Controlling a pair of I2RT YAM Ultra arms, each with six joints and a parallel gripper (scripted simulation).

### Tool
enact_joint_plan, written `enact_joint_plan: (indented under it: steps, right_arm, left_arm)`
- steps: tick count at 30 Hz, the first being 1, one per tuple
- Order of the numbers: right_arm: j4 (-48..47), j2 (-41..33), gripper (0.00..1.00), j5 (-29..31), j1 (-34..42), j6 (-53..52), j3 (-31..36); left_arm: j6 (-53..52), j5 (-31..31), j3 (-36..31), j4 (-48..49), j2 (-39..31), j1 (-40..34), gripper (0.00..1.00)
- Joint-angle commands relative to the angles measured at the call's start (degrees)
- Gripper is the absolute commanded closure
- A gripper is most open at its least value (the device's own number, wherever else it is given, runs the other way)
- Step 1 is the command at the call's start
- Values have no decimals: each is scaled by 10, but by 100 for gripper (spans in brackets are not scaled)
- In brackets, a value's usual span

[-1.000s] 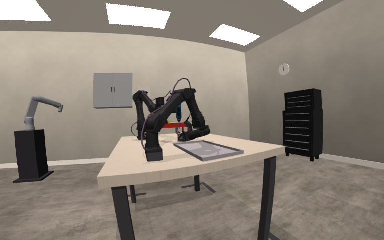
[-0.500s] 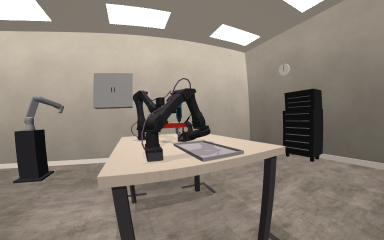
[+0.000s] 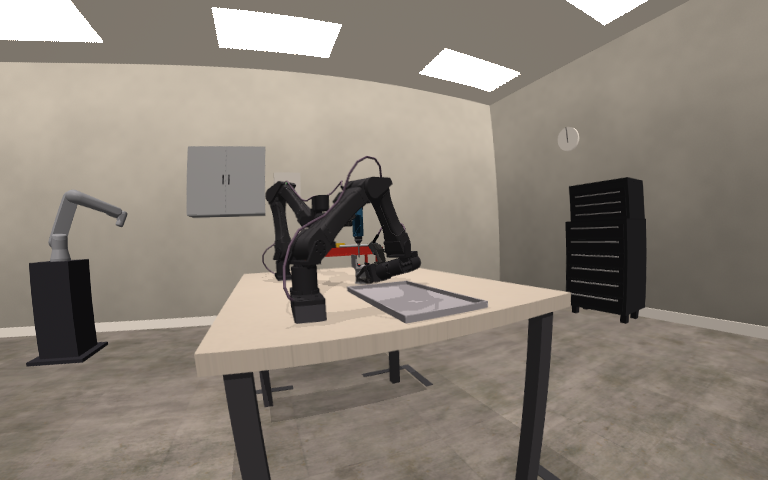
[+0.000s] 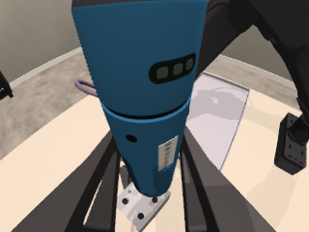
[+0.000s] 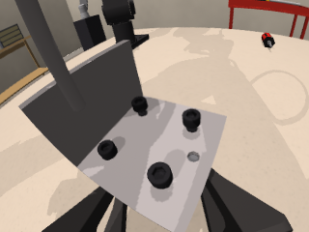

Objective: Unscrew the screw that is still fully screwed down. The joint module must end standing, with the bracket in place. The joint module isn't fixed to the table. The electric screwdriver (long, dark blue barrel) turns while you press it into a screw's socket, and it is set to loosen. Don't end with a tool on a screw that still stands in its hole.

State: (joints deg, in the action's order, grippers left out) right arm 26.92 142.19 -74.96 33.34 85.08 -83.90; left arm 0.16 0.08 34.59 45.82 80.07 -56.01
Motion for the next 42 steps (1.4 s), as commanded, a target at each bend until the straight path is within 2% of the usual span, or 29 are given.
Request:
enact_joint_plan:
  steps: [1, 15, 19, 21, 23, 27, 33, 42]
  right_arm:
    - [8, -1, 41, -17, 4, 5, -16]
    - [8, -1, 41, -17, 4, 5, -16]
    - [8, -1, 41, -17, 4, 5, -16]
    - [8, -1, 41, -17, 4, 5, -16]
    - [8, -1, 41, -17, 4, 5, -16]
    - [8, -1, 41, -17, 4, 5, -16]
    - [8, -1, 41, -17, 4, 5, -16]
    - [8, -1, 41, -17, 4, 5, -16]
  left_arm:
    - [5, 4, 2, 48, -14, -7, 58]
    - [5, 3, 2, 49, -14, -4, 58]
    - [5, 3, 3, 57, 8, -4, 58]
    - [5, 3, -12, 62, -9, -4, 58]
    - [5, 3, 2, 67, 2, -4, 58]
    - [5, 3, -18, 75, 13, -4, 58]
    - [5, 3, -3, 80, 12, -4, 58]
    - [5, 3, -22, 98, 20, -4, 58]
